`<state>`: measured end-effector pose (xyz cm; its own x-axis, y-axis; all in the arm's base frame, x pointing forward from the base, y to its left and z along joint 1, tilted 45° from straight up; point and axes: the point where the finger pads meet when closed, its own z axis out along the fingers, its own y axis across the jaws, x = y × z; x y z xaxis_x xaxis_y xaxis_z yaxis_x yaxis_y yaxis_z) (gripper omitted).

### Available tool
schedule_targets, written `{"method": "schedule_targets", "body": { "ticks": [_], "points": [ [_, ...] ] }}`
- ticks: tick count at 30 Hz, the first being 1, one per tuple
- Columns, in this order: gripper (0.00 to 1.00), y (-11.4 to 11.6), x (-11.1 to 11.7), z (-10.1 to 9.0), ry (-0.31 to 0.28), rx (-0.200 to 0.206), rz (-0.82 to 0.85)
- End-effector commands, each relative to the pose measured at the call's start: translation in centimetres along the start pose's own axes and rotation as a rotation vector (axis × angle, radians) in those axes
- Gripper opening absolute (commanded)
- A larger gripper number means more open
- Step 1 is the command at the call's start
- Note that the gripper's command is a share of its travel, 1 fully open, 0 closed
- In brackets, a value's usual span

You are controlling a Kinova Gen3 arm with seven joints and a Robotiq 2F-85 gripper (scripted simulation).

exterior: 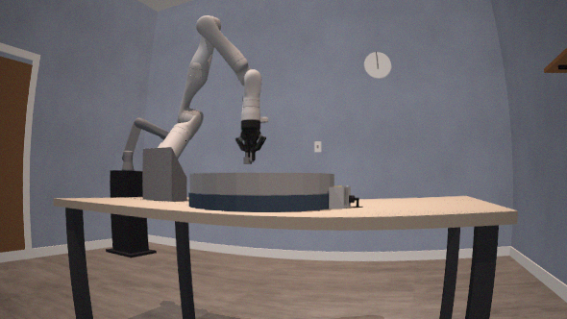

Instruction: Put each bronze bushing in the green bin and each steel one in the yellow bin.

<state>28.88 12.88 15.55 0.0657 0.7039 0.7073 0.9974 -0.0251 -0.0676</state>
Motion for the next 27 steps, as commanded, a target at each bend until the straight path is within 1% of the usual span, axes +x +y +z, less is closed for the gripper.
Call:
{"method": "schedule_targets", "body": {
  "ticks": [1, 6, 11, 16, 21, 24, 27],
  "points": [
    [0.00, 0.0, 0.0, 0.0, 0.002, -0.001, 0.004],
    [0.00, 0.0, 0.0, 0.0, 0.003, -0.001, 0.006],
    [0.00, 0.0, 0.0, 3.0, 0.001, -0.001, 0.002],
    [0.00, 0.0, 0.0, 3.0, 0.001, -0.001, 0.002],
    [0.00, 0.0, 0.0, 6.0, 0.002, -0.001, 0.004],
    [0.00, 0.0, 0.0, 6.0, 0.002, -0.001, 0.004],
    [0.00, 0.0, 0.0, 7.8, 0.003, -0.001, 0.005]
  ]
}}
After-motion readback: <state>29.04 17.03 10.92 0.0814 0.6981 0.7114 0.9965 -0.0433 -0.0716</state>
